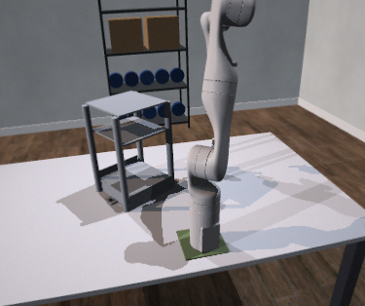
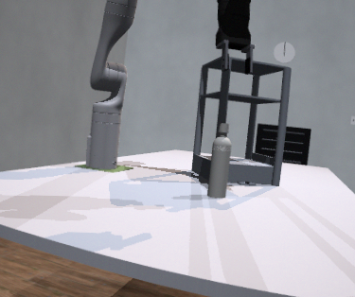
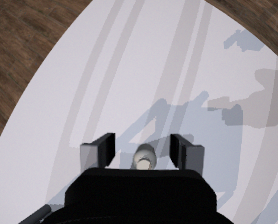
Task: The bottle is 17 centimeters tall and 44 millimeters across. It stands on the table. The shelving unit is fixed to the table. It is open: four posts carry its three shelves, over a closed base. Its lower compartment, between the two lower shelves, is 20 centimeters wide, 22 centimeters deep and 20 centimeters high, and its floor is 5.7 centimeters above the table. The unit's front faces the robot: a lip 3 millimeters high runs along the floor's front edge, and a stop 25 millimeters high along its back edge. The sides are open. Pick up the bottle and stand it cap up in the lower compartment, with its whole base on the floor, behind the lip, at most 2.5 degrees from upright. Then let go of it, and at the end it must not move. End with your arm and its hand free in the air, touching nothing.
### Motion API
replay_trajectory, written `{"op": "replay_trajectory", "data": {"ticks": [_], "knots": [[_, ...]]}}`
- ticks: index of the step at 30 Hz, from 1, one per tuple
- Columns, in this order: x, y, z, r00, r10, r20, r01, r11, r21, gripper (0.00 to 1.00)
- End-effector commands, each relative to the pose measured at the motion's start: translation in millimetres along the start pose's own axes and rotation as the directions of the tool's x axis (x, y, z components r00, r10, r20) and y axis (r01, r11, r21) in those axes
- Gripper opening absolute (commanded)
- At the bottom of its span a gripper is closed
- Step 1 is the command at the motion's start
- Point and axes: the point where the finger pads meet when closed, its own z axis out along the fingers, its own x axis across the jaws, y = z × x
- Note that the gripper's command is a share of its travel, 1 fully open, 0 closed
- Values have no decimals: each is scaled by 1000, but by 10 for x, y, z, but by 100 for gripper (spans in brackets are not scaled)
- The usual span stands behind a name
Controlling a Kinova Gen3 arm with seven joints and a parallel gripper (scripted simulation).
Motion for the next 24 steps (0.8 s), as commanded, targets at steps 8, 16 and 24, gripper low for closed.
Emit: {"op": "replay_trajectory", "data": {"ticks": [8,16,24], "knots": [[-10,96,-35,1000,9,-5,-9,1000,-18,100],[-10,192,-58,1000,19,-12,-20,999,-38,100],[-9,270,-78,999,27,-18,-28,998,-55,100]]}}
